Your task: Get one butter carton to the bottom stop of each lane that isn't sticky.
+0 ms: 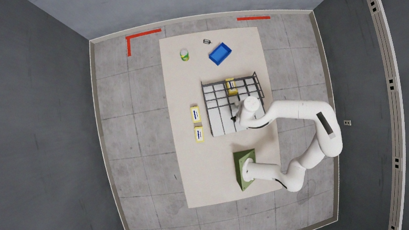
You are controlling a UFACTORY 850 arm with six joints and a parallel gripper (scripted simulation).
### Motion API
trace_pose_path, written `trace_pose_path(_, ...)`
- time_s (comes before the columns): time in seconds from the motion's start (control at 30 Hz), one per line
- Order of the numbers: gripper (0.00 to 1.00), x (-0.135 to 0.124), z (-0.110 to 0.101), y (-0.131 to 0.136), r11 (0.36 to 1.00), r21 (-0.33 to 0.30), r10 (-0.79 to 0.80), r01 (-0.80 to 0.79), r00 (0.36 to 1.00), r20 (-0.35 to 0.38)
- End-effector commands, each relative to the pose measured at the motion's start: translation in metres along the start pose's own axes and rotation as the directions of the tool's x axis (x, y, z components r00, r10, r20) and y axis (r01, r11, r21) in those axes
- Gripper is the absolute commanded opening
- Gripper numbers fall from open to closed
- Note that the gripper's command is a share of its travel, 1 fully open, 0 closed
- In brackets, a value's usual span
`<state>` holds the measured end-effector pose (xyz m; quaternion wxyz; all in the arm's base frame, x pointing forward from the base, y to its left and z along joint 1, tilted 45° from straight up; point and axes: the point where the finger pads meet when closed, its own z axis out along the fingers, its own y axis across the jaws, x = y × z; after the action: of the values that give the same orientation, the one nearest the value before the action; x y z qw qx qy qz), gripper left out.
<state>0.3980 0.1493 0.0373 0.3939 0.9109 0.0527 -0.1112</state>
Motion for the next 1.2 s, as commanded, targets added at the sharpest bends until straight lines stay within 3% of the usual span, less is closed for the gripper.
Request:
trace_pose_path(0.0, 1.0, 0.0, -0.001, 0.0, 1.0, 0.001, 0.0, 0.0, 1.0, -0.001)
trace_pose_path(0.37, 1.0, 0.0, -0.001, 0.0, 1.0, 0.001, 0.0, 0.0, 1.0, -0.001)
trace_pose_path(0.4, 1.0, 0.0, 0.026, 0.0, 1.0, 0.001, 0.0, 0.0, 1.0, -0.001)
trace_pose_path(0.93, 1.0, 0.0, 0.026, 0.0, 1.0, 0.001, 0.0, 0.0, 1.0, -0.001)
trace_pose_path(0.97, 0.0, 0.0, 0.026, 0.0, 1.0, 0.001, 0.0, 0.0, 1.0, -0.002)
trace_pose_path(1.17, 0.0, 0.0, 0.026, 0.0, 1.0, 0.001, 0.0, 0.0, 1.0, -0.002)
